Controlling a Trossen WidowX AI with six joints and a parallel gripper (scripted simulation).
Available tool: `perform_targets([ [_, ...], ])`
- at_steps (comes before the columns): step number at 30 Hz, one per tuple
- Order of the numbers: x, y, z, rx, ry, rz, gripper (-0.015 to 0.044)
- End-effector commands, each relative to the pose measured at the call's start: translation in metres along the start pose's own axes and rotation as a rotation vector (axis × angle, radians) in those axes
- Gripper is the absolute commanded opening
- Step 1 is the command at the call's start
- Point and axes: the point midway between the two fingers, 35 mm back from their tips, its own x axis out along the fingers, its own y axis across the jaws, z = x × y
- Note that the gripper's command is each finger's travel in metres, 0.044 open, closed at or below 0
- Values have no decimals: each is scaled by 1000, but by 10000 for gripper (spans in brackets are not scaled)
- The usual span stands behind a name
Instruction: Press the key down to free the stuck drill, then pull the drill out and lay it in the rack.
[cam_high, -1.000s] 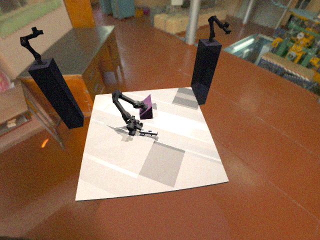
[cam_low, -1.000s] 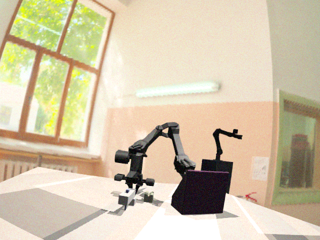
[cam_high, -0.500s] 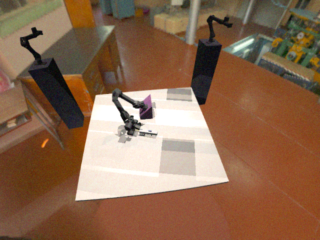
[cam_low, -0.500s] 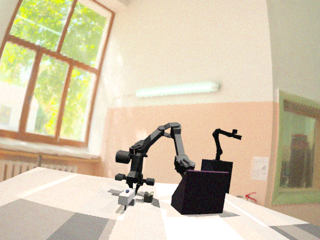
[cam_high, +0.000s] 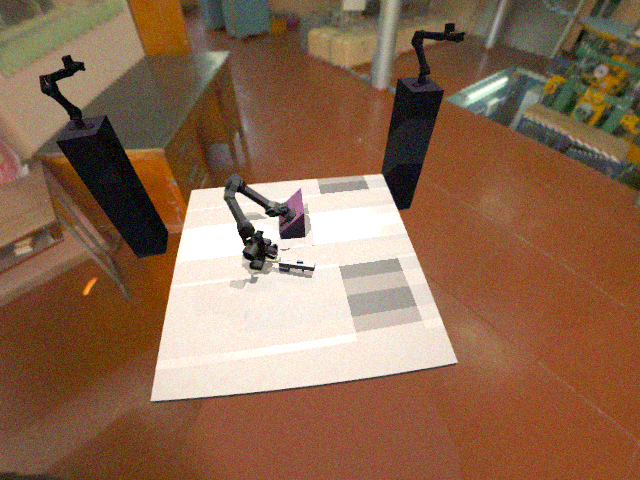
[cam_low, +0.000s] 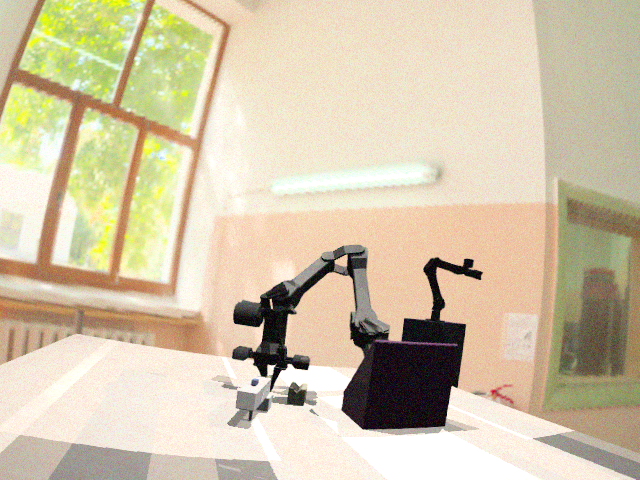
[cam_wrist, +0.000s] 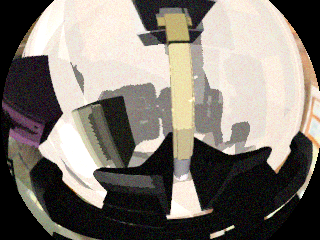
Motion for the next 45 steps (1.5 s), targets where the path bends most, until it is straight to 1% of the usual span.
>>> perform_targets([
  [1, -1, -1, -5, -1, -4, -3, 0],
  [15, 0, -1, -28, -1, -2, -3, 0],
  [45, -16, 5, -25, -1, -3, -3, 0],
])
